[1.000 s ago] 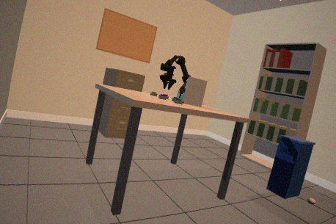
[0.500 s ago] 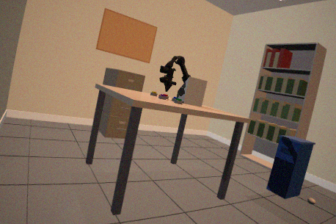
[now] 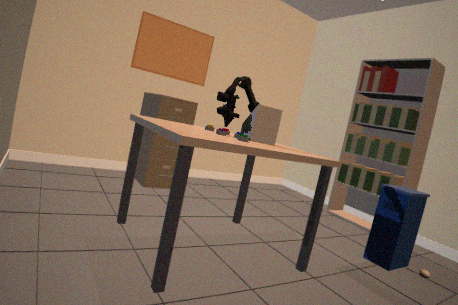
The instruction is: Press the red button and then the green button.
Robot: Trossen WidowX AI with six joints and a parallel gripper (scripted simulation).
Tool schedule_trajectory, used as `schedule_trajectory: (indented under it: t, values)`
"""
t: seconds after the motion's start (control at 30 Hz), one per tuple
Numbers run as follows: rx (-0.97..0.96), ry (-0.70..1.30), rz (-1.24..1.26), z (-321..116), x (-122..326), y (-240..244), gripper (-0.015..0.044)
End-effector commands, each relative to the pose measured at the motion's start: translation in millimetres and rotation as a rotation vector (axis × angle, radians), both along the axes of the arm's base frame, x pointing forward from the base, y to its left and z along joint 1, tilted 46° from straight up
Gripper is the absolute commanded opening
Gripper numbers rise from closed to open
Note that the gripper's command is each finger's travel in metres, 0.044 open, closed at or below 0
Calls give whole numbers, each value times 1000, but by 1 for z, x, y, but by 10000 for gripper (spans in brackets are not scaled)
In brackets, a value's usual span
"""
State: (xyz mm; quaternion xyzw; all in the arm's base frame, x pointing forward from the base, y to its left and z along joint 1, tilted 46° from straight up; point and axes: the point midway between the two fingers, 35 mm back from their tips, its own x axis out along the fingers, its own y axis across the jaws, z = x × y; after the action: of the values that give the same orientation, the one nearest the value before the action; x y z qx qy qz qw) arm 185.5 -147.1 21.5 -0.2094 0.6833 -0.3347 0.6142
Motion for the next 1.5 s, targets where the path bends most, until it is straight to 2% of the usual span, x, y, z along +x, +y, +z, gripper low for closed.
schedule_trajectory:
  t: [0.0, 0.93, 1.1, 1.3, 1.47]
  values:
    - [-2, 18, 4, -6, -3, -4, 20]
    - [-4, 18, 4, -14, -6, -13, 20]
    - [-2, 17, 4, 7, 0, 9, 20]
    - [0, 17, 5, 14, 2, 16, 20]
    - [1, 17, 4, 50, 10, 53, 20]
